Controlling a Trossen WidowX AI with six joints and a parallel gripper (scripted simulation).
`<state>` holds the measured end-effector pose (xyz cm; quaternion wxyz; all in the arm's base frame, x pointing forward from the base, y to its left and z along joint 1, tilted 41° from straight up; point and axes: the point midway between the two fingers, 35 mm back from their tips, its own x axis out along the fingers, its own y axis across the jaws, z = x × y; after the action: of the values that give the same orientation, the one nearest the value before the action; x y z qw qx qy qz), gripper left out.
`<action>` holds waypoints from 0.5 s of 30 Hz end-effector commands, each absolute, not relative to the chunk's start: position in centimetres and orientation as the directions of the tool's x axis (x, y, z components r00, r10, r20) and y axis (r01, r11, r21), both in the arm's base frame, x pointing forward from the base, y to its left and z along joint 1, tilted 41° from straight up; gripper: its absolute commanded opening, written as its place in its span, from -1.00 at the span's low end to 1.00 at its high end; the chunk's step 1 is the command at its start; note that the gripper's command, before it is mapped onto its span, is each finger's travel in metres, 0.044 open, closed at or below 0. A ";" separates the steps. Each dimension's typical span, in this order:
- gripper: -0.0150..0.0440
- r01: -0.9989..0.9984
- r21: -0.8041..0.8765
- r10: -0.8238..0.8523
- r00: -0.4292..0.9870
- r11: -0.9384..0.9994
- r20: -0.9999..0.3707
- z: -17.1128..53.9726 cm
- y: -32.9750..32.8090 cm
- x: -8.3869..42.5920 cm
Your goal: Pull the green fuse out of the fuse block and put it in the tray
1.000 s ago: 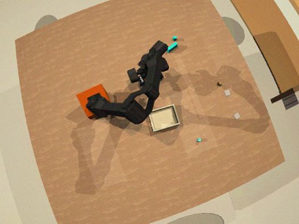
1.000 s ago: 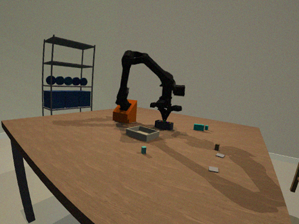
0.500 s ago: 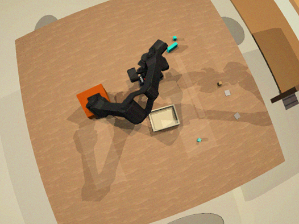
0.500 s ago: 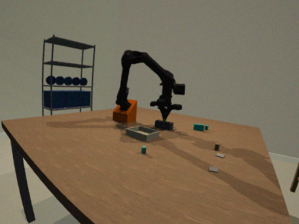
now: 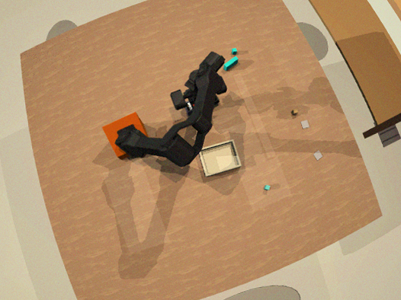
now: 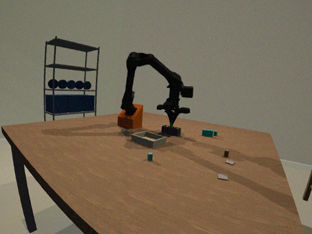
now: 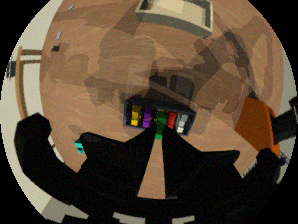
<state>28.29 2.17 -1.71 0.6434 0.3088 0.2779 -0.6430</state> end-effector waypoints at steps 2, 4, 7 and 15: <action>-0.49 0.999 0.043 -0.653 0.019 -0.022 -0.757 -1.5 2.4 28.3; -0.49 0.999 0.043 -0.653 0.019 -0.022 -0.757 -1.4 2.5 28.3; -0.49 0.999 0.043 -0.653 0.019 -0.021 -0.757 -1.3 2.6 28.3; -0.49 0.999 0.043 -0.653 0.019 -0.021 -0.757 -1.0 2.8 28.3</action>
<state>28.25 2.64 -1.15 0.6437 0.3084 0.2780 -0.6429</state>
